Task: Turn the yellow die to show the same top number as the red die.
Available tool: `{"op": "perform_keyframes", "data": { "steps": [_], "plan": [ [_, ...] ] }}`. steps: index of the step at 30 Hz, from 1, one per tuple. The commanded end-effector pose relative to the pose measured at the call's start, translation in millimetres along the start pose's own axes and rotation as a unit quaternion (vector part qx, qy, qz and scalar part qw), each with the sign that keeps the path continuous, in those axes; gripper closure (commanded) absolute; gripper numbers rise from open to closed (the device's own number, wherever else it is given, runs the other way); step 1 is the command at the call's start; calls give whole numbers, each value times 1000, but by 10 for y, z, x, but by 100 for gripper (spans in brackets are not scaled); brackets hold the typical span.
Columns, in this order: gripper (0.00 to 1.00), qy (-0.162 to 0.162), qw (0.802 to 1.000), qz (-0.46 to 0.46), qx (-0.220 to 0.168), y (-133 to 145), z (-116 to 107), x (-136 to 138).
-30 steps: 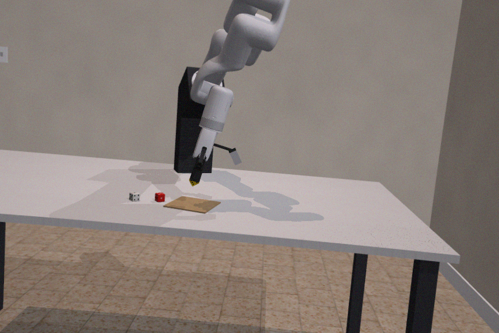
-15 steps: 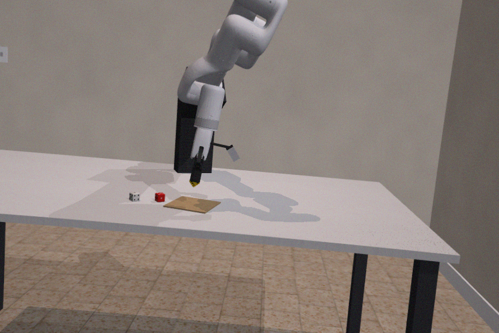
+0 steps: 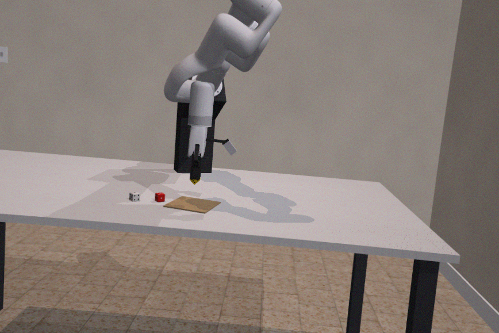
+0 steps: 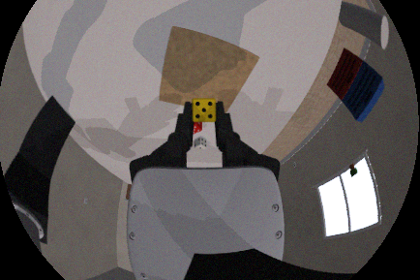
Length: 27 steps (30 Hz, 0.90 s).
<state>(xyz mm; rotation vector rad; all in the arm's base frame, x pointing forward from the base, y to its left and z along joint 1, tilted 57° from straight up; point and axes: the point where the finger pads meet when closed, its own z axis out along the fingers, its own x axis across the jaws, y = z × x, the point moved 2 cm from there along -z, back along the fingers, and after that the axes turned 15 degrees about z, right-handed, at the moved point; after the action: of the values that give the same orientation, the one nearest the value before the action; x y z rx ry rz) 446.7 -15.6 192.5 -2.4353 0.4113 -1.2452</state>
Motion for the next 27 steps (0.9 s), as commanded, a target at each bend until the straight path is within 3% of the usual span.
{"op": "perform_keyframes", "data": {
  "steps": [1,8,18,27],
  "plan": [
    [79,-7,1000,1,8,19,-6,11],
    [79,-8,1000,-1,22,16,11,33],
    [79,-38,991,1,127,87,13,39],
    [79,-42,989,1,141,123,17,47]
  ]
}}
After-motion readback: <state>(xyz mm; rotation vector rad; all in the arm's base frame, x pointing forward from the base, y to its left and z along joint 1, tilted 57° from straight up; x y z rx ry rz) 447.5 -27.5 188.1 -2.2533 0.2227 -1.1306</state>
